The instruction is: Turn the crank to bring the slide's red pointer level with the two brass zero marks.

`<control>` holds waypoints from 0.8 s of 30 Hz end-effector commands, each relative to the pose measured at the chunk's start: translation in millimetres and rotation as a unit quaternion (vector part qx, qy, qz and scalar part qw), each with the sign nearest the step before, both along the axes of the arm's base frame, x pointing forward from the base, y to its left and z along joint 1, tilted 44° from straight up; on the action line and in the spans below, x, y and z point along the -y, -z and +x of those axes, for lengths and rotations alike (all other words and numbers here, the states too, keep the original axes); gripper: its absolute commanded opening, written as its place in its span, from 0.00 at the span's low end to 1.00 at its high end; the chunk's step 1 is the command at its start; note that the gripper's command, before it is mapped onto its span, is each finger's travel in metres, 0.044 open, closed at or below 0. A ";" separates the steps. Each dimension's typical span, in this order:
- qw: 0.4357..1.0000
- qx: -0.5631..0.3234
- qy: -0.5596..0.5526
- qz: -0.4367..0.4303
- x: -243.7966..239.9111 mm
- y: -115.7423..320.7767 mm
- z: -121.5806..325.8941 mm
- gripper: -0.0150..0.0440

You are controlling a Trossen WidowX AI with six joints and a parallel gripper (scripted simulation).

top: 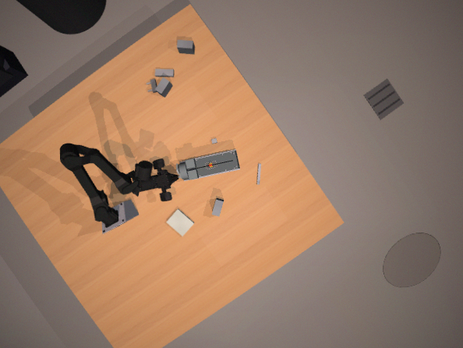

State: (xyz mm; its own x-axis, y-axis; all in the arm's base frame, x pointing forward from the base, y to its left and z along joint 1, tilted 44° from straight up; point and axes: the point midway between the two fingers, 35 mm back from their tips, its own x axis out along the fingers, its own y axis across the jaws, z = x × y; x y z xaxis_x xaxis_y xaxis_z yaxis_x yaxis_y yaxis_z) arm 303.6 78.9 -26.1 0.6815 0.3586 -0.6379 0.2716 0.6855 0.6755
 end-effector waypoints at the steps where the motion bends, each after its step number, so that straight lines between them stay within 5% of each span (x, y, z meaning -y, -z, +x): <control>1: 1.000 0.001 0.001 -0.002 1.5 0.1 -0.4 0.25; 19: 1.000 0.000 0.001 0.000 0.4 0.0 -0.1 0.25; 24: 1.000 0.000 0.001 0.000 0.4 0.0 -0.1 0.48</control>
State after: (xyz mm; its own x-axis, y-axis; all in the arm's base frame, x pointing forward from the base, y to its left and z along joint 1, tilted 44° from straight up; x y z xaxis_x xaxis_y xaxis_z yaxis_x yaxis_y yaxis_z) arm 303.4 78.4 -26.1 0.6820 0.3568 -0.6384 0.2731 0.6855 0.6749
